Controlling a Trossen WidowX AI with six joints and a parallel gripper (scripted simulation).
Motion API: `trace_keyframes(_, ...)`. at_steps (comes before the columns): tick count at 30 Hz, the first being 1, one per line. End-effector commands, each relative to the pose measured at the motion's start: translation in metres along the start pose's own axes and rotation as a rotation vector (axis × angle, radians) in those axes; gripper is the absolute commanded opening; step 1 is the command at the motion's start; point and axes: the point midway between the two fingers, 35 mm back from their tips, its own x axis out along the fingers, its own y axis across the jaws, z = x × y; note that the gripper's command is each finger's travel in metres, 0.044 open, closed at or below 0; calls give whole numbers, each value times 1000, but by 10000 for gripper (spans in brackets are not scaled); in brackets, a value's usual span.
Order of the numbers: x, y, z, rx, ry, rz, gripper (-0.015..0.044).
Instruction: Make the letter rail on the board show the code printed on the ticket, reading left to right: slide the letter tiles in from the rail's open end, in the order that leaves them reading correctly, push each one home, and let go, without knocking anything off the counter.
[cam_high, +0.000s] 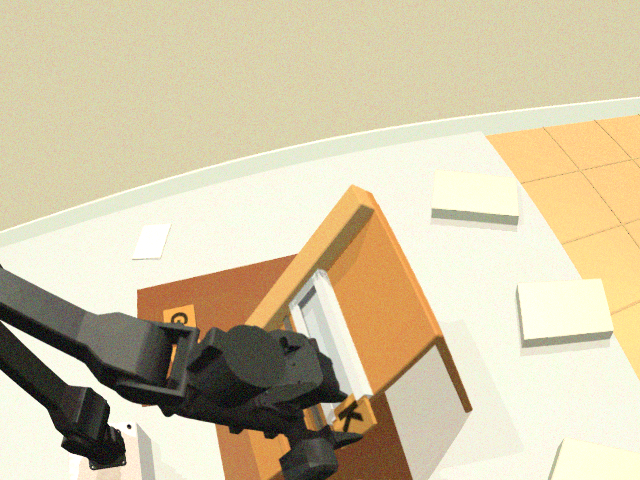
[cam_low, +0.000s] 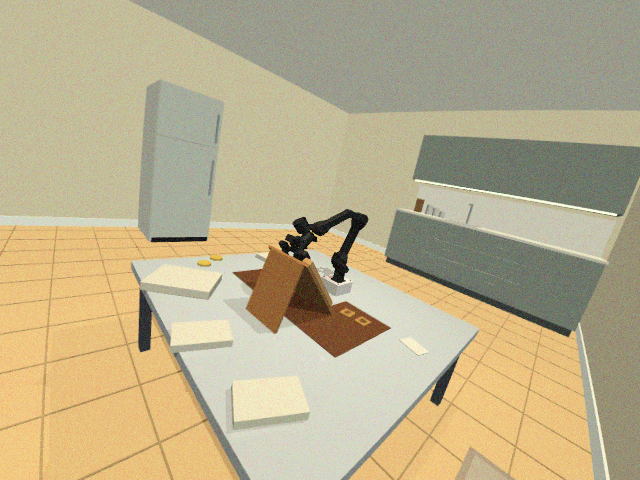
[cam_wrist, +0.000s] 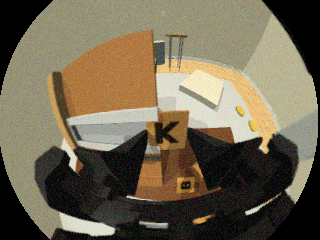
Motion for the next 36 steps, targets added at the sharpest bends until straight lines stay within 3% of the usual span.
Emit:
trace_keyframes(1, 0, 3, -1, 3, 0, 0, 0)
trace_keyframes(36, 0, 21, -1, 4, 0, 1, 0)
